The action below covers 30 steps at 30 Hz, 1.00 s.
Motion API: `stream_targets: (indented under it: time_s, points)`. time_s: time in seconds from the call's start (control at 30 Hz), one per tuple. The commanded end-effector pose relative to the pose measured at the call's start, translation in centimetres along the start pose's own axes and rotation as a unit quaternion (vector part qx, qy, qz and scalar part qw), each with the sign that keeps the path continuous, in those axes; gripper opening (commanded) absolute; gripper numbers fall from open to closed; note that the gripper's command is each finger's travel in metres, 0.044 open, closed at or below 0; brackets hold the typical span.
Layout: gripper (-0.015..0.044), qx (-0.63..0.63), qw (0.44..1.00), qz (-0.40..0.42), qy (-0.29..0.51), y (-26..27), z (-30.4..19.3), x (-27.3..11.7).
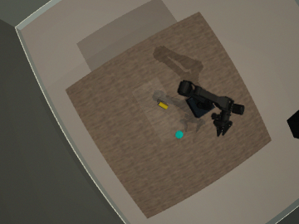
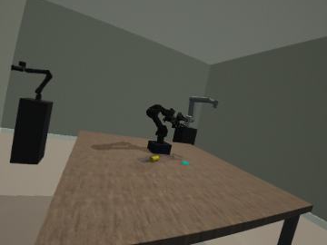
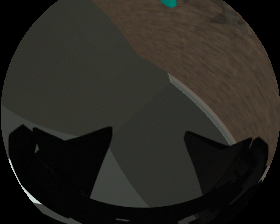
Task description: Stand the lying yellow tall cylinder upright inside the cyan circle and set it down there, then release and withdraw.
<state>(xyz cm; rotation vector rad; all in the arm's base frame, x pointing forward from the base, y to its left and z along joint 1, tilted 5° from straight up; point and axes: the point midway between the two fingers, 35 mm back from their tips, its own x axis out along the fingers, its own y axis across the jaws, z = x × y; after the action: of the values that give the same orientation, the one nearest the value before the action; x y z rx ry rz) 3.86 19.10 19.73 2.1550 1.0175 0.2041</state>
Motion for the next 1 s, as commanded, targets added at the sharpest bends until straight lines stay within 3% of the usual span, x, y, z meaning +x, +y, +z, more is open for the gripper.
stream_targets:
  time_s: [0.0,0.1,0.53,0.97]
  points:
    - [0.0374,-0.003,1.0,0.001,-0.002,0.0,0.0,0.1]
    - [0.0309,-0.043,0.999,0.009,-0.031,0.5,0.4,0.8]
    - [0.0309,-0.233,0.95,0.005,-0.208,3.6,3.8,4.8]
    - [0.0309,-0.351,0.855,-0.082,-0.372,7.5,9.0,7.3]
